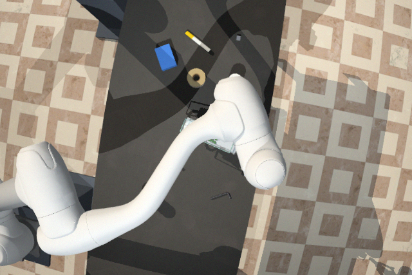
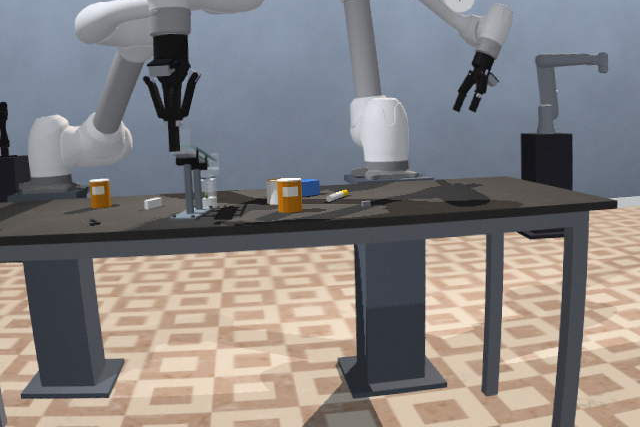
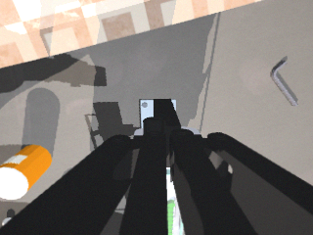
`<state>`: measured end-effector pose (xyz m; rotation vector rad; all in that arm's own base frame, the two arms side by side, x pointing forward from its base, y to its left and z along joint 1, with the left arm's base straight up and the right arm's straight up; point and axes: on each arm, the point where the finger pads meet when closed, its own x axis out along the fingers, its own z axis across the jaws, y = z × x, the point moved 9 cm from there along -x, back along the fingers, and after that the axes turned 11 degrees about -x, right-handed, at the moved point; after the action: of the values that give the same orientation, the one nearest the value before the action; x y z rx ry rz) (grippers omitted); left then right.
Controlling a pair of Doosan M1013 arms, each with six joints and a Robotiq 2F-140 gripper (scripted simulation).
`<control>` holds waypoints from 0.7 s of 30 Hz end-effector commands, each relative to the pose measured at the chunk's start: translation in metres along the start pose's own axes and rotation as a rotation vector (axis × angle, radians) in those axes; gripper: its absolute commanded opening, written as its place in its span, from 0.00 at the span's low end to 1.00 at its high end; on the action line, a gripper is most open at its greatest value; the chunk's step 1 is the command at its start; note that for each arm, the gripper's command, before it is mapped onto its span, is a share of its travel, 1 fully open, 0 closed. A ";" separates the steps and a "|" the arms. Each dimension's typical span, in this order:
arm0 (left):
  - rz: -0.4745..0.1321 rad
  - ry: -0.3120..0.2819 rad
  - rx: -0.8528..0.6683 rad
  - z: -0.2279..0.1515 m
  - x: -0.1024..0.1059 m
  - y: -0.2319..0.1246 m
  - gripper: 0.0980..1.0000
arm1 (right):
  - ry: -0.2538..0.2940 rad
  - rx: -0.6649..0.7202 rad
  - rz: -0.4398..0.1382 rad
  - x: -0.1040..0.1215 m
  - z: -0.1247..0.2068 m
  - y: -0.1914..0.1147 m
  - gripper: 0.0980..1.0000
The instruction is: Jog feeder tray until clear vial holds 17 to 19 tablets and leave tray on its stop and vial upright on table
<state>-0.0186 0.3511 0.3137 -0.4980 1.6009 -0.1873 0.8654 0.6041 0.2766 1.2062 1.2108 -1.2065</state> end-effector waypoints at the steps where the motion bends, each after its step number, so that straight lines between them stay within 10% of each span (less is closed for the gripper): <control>1: 0.001 0.000 0.000 0.000 0.000 0.000 1.00 | 0.002 0.000 0.002 -0.002 0.000 0.000 0.00; 21: 0.001 0.000 0.000 0.000 0.000 0.000 1.00 | 0.002 0.000 0.002 0.002 -0.003 -0.015 0.00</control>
<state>-0.0186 0.3511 0.3137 -0.4980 1.6009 -0.1873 0.8576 0.6054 0.2745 1.2059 1.2109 -1.2071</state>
